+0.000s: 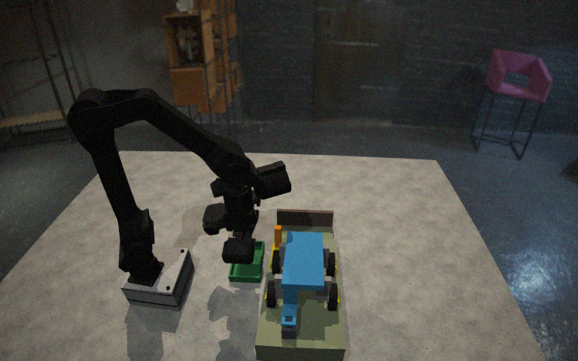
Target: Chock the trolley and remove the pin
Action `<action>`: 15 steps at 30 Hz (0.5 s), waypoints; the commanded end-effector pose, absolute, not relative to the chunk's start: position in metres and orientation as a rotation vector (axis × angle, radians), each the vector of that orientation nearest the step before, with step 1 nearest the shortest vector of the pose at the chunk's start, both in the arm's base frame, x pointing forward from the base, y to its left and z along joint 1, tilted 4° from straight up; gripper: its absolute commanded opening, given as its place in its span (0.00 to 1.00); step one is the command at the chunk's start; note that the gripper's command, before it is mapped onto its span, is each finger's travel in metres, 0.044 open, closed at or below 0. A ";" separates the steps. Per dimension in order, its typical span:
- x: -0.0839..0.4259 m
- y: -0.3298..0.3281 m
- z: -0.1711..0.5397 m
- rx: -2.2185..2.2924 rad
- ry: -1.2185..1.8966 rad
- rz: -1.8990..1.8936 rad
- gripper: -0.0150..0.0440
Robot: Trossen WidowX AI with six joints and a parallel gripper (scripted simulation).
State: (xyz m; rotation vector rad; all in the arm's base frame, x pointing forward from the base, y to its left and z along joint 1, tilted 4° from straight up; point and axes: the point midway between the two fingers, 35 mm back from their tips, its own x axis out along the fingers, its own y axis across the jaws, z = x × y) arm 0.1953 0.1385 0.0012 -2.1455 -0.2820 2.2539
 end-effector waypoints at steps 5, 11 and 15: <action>0.196 0.133 -0.002 -2.144 -0.291 2.254 0.58; 0.196 0.129 -0.004 -2.144 -0.291 2.254 0.58; 0.197 0.127 -0.005 -2.145 -0.291 2.254 0.58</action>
